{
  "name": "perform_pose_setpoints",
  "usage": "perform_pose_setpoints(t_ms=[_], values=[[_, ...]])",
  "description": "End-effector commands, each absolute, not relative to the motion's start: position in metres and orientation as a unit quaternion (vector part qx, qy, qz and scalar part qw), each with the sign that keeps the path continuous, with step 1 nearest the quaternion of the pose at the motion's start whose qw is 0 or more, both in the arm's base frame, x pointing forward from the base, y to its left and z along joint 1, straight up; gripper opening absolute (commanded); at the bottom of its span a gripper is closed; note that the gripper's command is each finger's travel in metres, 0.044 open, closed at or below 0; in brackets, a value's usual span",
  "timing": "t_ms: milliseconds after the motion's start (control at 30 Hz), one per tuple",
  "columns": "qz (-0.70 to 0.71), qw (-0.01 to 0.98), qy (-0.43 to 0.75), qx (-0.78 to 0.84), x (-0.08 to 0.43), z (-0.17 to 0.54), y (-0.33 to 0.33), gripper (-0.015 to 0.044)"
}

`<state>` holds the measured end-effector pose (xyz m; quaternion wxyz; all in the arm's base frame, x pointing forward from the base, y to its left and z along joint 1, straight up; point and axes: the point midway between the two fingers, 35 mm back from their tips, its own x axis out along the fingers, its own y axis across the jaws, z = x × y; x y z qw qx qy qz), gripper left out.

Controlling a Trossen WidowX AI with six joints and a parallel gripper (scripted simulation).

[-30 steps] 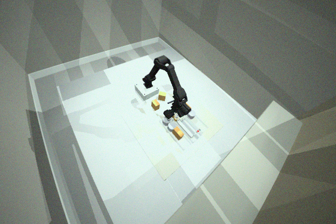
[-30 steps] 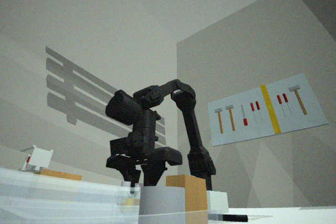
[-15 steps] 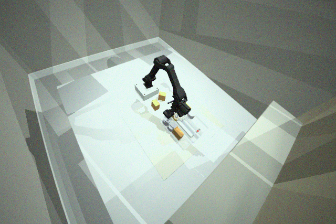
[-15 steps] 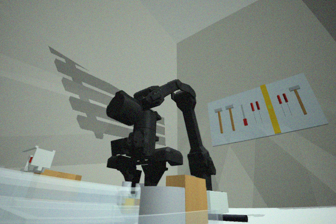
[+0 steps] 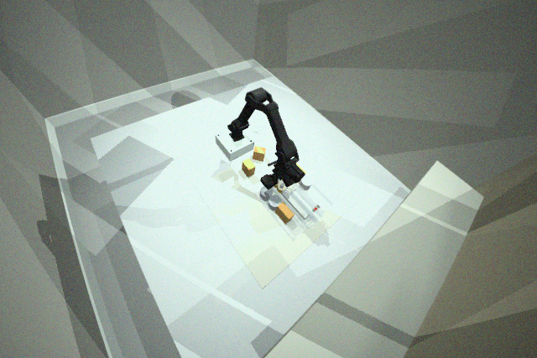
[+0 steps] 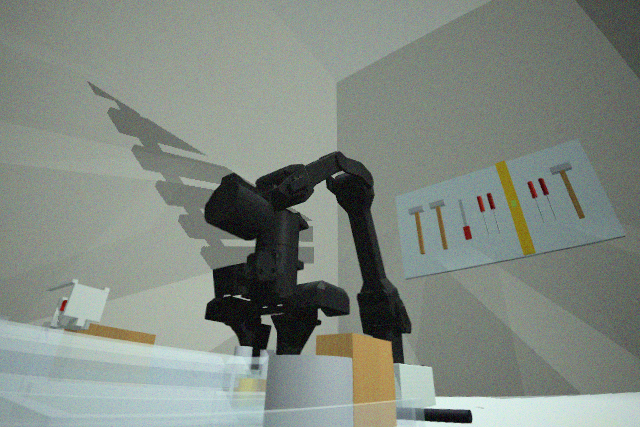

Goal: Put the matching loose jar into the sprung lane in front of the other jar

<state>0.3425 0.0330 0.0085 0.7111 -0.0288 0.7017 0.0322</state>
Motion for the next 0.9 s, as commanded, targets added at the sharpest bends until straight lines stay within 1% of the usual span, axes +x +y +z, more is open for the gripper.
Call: perform_pose_setpoints(t_ms=[0,600,867], values=[[0.032,0.715,0.698,-0.031,0.3442,0.0086,0.0325,0.0000],[0.032,0.715,0.698,-0.031,0.3404,0.0084,0.0330,0.0000],[0.032,0.715,0.698,-0.031,0.3411,0.0086,0.0331,0.0210]])
